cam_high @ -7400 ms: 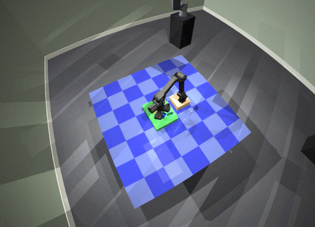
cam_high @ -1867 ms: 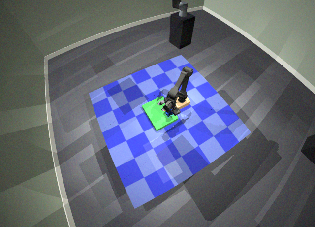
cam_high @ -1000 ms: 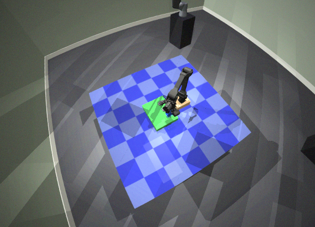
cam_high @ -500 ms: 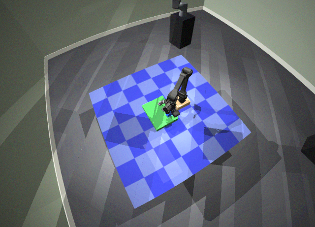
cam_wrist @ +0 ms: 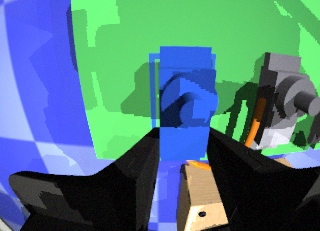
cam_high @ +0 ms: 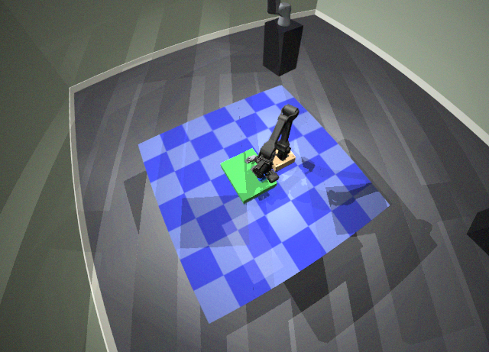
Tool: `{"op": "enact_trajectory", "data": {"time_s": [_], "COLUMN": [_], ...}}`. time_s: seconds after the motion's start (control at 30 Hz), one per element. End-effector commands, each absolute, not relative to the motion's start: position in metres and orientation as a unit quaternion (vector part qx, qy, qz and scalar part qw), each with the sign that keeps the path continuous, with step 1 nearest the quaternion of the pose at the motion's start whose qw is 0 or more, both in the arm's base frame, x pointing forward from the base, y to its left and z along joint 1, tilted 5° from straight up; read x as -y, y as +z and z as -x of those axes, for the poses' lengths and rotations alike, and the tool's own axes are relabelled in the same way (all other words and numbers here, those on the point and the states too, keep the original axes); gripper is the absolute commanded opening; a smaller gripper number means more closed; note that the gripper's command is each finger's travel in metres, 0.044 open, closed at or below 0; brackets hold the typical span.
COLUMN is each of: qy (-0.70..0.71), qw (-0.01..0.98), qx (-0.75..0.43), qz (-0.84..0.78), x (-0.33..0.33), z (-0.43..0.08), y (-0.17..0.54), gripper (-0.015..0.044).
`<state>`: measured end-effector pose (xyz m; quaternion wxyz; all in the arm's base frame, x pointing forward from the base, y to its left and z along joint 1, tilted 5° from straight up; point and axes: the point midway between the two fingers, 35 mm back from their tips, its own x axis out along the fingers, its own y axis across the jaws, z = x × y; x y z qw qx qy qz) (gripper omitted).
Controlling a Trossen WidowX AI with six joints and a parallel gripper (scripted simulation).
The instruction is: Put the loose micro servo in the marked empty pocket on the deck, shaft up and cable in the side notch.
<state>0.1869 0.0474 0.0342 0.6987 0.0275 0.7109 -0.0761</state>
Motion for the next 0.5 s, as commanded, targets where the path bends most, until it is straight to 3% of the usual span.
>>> {"op": "enact_trajectory", "data": {"time_s": [0.0,0.27,0.47], "qy": [-0.075,-0.075,-0.075], "qw": [0.700,0.700,0.700], "qx": [-0.710,-0.710,-0.710], "qz": [-0.026,-0.026,-0.026], "x": [-0.0469,-0.0463,-0.0469], "z": [-0.1870,-0.1869,-0.1862], "y": [0.0306,0.0227,0.0248], "gripper": [0.0000,0.0000,0.0157]}}
